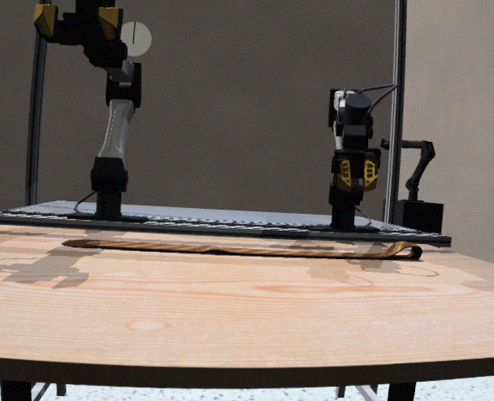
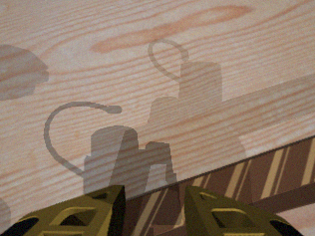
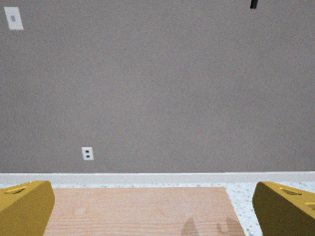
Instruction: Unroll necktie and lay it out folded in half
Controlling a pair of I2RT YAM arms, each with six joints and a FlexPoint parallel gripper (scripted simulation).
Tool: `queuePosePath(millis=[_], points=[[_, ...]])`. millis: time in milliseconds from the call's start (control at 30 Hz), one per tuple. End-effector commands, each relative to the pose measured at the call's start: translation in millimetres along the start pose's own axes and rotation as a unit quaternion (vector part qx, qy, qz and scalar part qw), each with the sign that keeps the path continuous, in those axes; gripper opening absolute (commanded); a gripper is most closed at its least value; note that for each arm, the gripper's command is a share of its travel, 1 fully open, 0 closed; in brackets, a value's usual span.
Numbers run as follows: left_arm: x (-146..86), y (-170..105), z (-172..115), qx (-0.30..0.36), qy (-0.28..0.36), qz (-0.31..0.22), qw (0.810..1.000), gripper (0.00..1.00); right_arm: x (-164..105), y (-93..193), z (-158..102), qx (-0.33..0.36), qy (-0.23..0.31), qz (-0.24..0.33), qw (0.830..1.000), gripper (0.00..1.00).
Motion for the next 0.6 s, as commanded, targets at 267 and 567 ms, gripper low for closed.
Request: queuePosePath(millis=[267,567], points=[[22,-15,-44,0.005,0.064,-0.021,0.998,0.21,2,0,5,0.004,-0.004,0.003,1.000,1.00],[28,-20,-56,0.008,0.082,-0.028,0.996,0.13,2,0,5,0.004,-0.004,0.003,1.000,1.00]])
Point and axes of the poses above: on each arm, the point where the finger pads meet when closed, its own x axis out along the fingers, its own y axis across the jaws, z = x × y, the point moved 3 cm from there along -x, back along the fingers, and after that the axes turned 4 degrees about -x, right-handed, at the moved point
